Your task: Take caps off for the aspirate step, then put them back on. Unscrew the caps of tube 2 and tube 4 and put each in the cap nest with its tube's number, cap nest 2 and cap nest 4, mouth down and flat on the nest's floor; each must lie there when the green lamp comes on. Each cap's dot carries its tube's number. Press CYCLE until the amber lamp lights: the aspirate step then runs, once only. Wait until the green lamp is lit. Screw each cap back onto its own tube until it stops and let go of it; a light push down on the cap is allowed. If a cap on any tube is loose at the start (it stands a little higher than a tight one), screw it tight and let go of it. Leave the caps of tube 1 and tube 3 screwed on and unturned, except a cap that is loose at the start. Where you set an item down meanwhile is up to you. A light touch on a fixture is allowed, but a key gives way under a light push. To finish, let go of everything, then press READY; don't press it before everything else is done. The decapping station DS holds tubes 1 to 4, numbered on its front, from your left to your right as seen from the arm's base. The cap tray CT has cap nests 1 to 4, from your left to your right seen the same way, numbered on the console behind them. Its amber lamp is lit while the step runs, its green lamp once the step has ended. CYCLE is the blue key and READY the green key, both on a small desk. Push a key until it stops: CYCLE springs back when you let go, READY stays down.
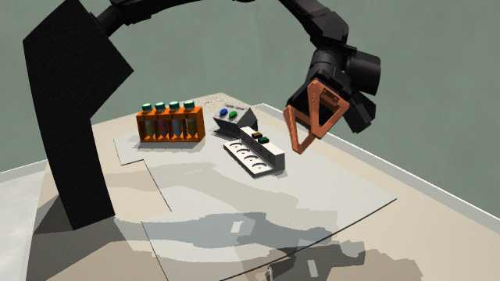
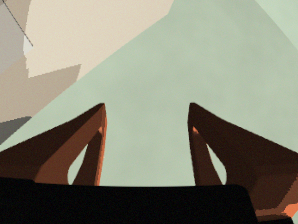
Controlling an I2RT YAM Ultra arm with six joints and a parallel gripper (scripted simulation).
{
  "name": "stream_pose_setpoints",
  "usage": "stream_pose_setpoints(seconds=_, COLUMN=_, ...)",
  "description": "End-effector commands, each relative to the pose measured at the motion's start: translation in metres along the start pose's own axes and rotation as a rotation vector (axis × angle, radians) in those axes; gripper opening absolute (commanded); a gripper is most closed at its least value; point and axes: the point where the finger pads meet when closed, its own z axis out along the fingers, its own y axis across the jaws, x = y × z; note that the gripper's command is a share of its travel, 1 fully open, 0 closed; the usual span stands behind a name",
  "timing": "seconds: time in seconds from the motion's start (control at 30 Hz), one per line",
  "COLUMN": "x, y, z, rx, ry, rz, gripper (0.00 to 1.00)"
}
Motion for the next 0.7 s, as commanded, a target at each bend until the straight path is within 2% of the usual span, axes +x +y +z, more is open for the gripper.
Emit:
stream_pose_setpoints(seconds=0.0, x=-0.003, y=-0.008, z=-0.005, rx=0.022, ry=-0.018, rz=0.023, gripper=0.49)
stream_pose_setpoints(seconds=0.03, x=-0.003, y=-0.008, z=-0.005, rx=0.022, ry=-0.018, rz=0.023, gripper=0.49)
stream_pose_setpoints(seconds=0.13, x=-0.01, y=0.004, z=-0.012, rx=0.016, ry=-0.082, rz=-0.032, gripper=0.49)
stream_pose_setpoints(seconds=0.37, x=-0.023, y=0.031, z=-0.03, rx=0.016, ry=-0.083, rz=-0.032, gripper=0.49)
stream_pose_setpoints(seconds=0.47, x=-0.028, y=0.043, z=-0.038, rx=0.007, ry=-0.148, rz=-0.086, gripper=0.49)
stream_pose_setpoints(seconds=0.67, x=-0.034, y=0.059, z=-0.048, rx=0.007, ry=-0.148, rz=-0.086, gripper=0.49)
